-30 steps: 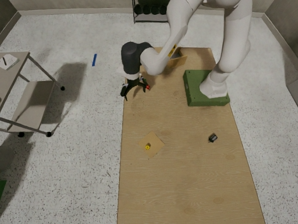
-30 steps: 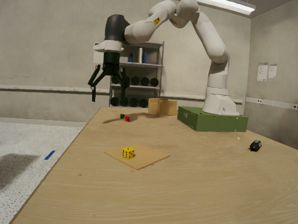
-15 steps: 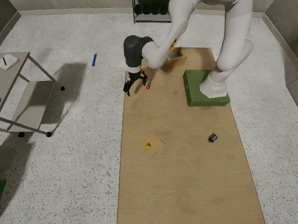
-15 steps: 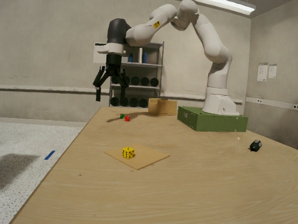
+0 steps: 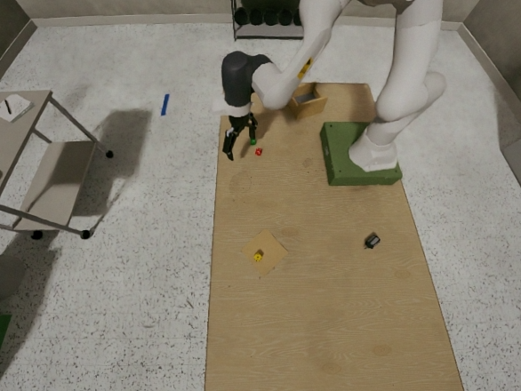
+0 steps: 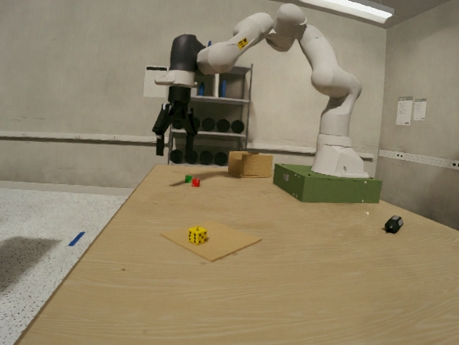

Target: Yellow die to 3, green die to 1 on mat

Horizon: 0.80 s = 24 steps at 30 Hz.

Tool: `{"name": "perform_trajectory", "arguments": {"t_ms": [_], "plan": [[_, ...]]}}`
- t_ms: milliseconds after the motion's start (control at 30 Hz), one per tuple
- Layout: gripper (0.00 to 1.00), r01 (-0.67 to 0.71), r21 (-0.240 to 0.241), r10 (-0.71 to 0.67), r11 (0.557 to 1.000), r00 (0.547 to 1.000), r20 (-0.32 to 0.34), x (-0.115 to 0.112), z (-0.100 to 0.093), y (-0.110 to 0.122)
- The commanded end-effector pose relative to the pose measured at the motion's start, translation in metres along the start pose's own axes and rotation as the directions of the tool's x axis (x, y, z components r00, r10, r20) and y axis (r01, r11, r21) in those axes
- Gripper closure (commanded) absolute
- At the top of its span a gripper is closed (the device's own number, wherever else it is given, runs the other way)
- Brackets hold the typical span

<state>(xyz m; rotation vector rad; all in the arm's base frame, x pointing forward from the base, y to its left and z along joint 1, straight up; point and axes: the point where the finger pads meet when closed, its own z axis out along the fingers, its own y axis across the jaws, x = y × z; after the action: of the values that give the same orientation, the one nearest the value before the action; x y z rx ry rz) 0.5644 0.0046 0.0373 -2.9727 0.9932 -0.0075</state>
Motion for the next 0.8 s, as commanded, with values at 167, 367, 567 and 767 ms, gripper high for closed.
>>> {"name": "perform_trajectory", "arguments": {"t_ms": [167, 367, 567, 767], "plan": [[0.00, 0.229, 0.000, -0.229, 0.974, 0.973, 0.008, 0.007, 0.002, 0.025], [0.00, 0.318, 0.000, -0.318, 0.948, 0.948, 0.007, 0.014, 0.002, 0.046], [0.00, 0.393, -0.001, -0.393, 0.920, 0.920, 0.007, 0.019, 0.003, 0.064], [0.00, 0.443, -0.001, -0.443, 0.897, 0.896, 0.008, 0.022, 0.004, 0.077]]}}
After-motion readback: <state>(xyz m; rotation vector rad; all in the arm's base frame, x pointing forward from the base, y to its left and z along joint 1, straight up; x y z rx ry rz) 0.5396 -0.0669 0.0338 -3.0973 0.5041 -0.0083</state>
